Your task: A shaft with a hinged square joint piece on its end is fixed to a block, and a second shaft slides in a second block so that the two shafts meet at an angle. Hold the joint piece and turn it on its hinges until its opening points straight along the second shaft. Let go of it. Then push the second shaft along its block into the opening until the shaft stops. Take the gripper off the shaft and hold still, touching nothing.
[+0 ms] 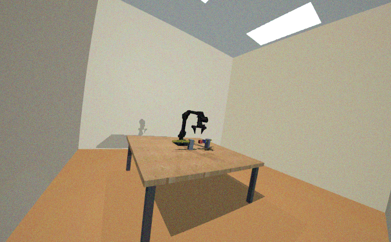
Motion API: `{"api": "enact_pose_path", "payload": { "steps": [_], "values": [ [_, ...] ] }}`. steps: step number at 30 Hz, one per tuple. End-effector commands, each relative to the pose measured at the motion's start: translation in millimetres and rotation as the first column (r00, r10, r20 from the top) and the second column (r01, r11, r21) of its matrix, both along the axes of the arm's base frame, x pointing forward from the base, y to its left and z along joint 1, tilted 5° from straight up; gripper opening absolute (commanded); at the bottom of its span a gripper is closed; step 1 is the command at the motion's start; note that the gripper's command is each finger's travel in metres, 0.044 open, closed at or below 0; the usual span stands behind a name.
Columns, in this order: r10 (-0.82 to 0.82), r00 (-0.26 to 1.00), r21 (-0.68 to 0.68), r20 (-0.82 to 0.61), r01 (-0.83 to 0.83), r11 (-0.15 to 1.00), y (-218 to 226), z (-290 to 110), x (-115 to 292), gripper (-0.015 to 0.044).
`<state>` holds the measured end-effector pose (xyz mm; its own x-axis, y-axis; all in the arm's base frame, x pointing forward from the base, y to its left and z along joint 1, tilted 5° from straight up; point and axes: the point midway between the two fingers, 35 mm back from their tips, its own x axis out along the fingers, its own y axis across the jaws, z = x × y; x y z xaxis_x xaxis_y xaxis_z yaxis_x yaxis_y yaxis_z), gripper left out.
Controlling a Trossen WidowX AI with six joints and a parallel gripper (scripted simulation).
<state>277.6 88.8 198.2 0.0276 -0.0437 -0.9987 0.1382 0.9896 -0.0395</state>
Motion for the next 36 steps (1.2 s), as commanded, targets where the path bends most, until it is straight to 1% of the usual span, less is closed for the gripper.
{"api": "enact_pose_path", "payload": {
  "steps": [1, 6, 8, 14, 20, 28, 36],
  "values": [
    [0.097, 0.995, -0.027, -0.008, -0.097, 0.995, -18.6, -6.6, -1.3, 0.0440],
    [0.117, 0.993, -0.032, -0.012, -0.117, 0.993, -22.3, -8.0, -1.6, 0.0440],
    [0.096, 0.995, -0.031, -0.010, -0.097, 0.995, -22.3, -8.3, -1.6, 0.0440],
    [-0.083, 0.997, -0.021, 0.003, 0.083, 0.996, -22.9, -10.8, -1.4, 0.0440],
    [-0.264, 0.964, -0.009, 0.013, 0.264, 0.964, -23.5, -13.3, -1.1, 0.0440],
    [-0.491, 0.871, 0.009, 0.021, 0.491, 0.871, -24.3, -16.7, -0.8, 0.0440],
    [-0.689, 0.724, 0.027, 0.024, 0.689, 0.725, -25.2, -20.1, -0.6, 0.0440]
  ]
}}
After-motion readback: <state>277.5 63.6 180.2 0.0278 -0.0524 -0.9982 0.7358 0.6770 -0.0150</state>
